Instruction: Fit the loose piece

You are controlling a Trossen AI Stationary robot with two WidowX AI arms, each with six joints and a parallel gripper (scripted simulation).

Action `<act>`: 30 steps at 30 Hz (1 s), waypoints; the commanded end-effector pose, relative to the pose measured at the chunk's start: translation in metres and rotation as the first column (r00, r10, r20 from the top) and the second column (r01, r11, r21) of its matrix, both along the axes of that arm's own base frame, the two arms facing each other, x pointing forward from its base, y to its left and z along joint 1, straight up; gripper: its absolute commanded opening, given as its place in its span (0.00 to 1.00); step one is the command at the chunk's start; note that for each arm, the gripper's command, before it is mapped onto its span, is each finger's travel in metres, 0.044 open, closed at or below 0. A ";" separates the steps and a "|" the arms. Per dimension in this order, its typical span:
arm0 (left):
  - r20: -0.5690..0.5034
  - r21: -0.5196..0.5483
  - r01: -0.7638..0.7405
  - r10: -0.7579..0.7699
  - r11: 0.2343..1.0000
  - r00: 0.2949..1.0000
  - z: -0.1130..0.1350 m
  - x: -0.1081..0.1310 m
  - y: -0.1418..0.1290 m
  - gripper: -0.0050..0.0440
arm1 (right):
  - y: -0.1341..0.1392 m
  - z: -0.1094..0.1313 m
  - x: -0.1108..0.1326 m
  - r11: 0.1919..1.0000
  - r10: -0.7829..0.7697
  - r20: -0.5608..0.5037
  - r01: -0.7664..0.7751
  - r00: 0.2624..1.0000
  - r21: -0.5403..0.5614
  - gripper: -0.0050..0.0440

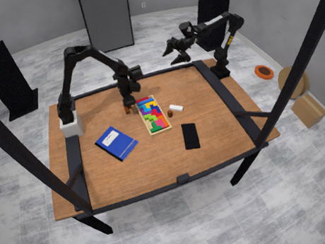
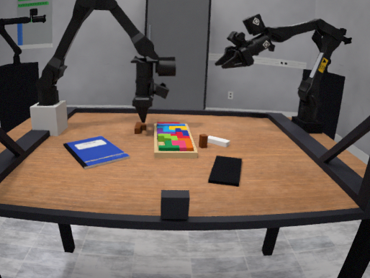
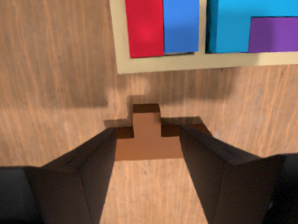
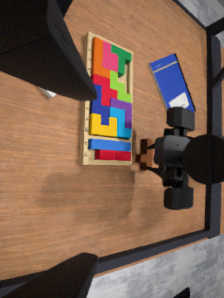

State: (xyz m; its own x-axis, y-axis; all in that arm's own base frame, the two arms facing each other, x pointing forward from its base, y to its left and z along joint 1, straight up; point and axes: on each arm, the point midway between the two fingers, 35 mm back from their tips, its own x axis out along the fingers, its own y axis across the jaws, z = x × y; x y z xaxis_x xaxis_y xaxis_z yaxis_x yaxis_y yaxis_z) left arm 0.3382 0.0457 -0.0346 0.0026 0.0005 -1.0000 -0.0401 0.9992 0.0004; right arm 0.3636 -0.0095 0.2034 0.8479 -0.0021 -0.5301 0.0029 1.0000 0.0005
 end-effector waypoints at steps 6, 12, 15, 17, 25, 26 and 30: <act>0.006 0.000 -0.002 0.002 1.000 1.000 -0.010 0.000 0.000 0.50 | 0.000 0.010 0.001 1.000 0.001 0.026 -0.001 1.000 -0.002 1.00; 0.006 0.000 -0.002 0.002 1.000 1.000 -0.017 0.000 0.000 0.50 | 0.000 0.010 0.001 1.000 0.001 0.026 -0.001 1.000 -0.002 1.00; 0.020 0.002 -0.002 0.002 1.000 1.000 -0.013 0.004 0.000 0.46 | 0.000 0.010 0.001 1.000 0.001 0.026 -0.001 1.000 -0.002 1.00; 0.028 0.004 -0.001 0.001 1.000 1.000 -0.010 0.006 0.001 0.42 | 0.000 0.010 0.001 1.000 0.001 0.026 -0.001 1.000 -0.002 1.00; 0.028 0.004 -0.001 0.001 1.000 1.000 -0.010 0.006 0.001 0.34 | 0.000 0.010 0.001 1.000 0.001 0.026 -0.001 1.000 -0.002 1.00; 0.028 0.004 -0.001 0.001 1.000 1.000 -0.010 0.006 0.001 0.30 | 0.000 0.010 0.001 1.000 0.001 0.026 -0.001 1.000 -0.002 1.00; 0.028 0.004 -0.001 0.001 1.000 1.000 -0.010 0.006 0.001 0.30 | 0.000 0.010 0.001 1.000 0.001 0.026 -0.001 1.000 -0.002 1.00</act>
State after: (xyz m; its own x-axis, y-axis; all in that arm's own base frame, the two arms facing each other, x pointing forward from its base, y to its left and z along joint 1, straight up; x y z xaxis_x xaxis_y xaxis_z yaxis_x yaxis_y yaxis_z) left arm 0.3379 0.0456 -0.0531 0.0014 0.0003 -1.0000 -0.0401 0.9992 0.0003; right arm 0.3636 -0.0095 0.2034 0.8479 -0.0021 -0.5301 0.0029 1.0000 0.0005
